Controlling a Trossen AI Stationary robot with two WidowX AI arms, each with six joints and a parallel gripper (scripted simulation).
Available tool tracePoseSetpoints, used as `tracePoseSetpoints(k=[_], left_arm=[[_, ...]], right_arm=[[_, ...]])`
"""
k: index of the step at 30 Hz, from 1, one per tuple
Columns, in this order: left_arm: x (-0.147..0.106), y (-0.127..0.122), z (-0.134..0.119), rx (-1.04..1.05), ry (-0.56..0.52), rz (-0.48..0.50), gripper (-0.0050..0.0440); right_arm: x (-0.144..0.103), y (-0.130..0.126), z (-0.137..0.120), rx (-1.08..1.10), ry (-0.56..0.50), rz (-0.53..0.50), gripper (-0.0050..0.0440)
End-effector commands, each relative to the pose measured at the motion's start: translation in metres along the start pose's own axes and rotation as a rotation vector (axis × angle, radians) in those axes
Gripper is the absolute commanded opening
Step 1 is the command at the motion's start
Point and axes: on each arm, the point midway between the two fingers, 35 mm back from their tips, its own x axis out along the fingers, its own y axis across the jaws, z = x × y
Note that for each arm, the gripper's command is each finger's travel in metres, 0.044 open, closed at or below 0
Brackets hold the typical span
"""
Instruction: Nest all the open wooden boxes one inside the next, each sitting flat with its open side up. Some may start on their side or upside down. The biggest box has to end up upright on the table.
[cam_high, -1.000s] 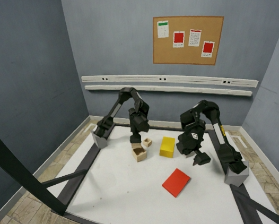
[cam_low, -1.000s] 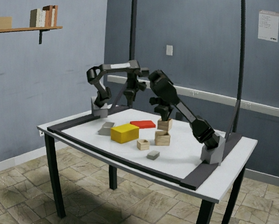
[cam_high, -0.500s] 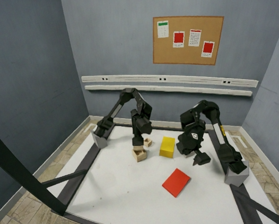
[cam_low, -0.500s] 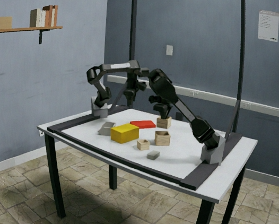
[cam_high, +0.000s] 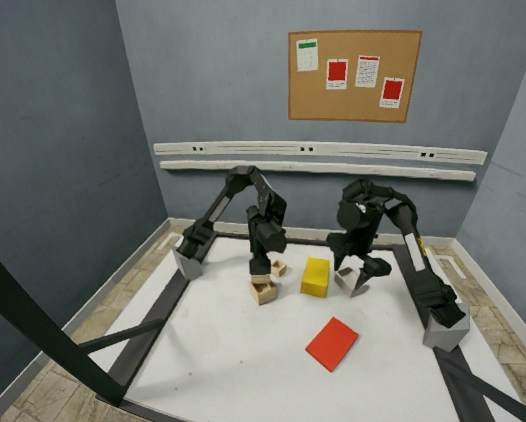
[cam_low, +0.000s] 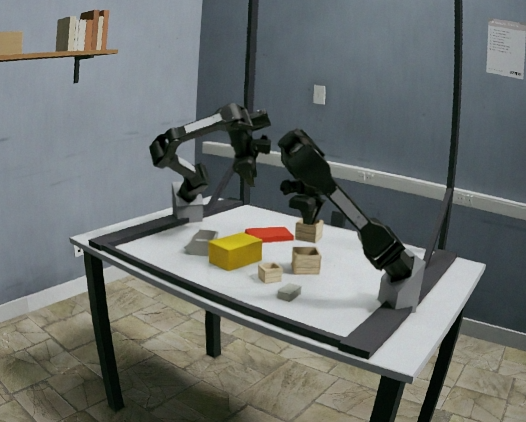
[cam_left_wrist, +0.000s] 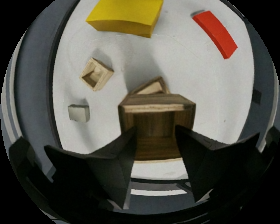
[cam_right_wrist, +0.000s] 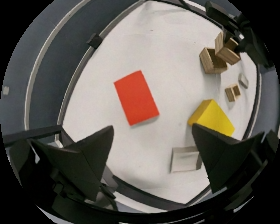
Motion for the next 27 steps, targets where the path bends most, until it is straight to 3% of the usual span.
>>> tracePoseSetpoints(k=[1,3,9,15,18,20,27], left_arm=[[-0.004,0.000,0.003,-0.011,-0.007,-0.011,0.0257],[-0.004,0.000,0.003,-0.011,-0.007,-0.011,0.0257],[-0.004,0.000,0.003,-0.011,-0.007,-0.011,0.0257],[-0.004,0.000,0.003,-0.011,-0.007,-0.011,0.0257],[-0.004,0.000,0.003,-0.011,-0.007,-0.011,0.0257],[-0.004,0.000,0.003,-0.011,-0.007,-0.011,0.0257],[-0.004,0.000,0.003,-0.011,-0.007,-0.011,0.0257]], right_arm=[[-0.037,-0.027,0.011,-0.064,-0.186,0.078,0.0400],[-0.037,-0.027,0.011,-0.064,-0.186,0.078,0.0400],[-0.074,-0.072,0.003,-0.141,-0.423,0.115,0.0400],[-0.099,-0.124,-0.021,-0.192,-0.652,0.114,0.0400],[-0.104,-0.149,-0.036,-0.209,-0.752,0.099,0.0400],[-0.104,-0.149,-0.036,-0.209,-0.752,0.099,0.0400],[-0.098,-0.212,-0.086,-0.222,-0.980,0.034,0.0400]])
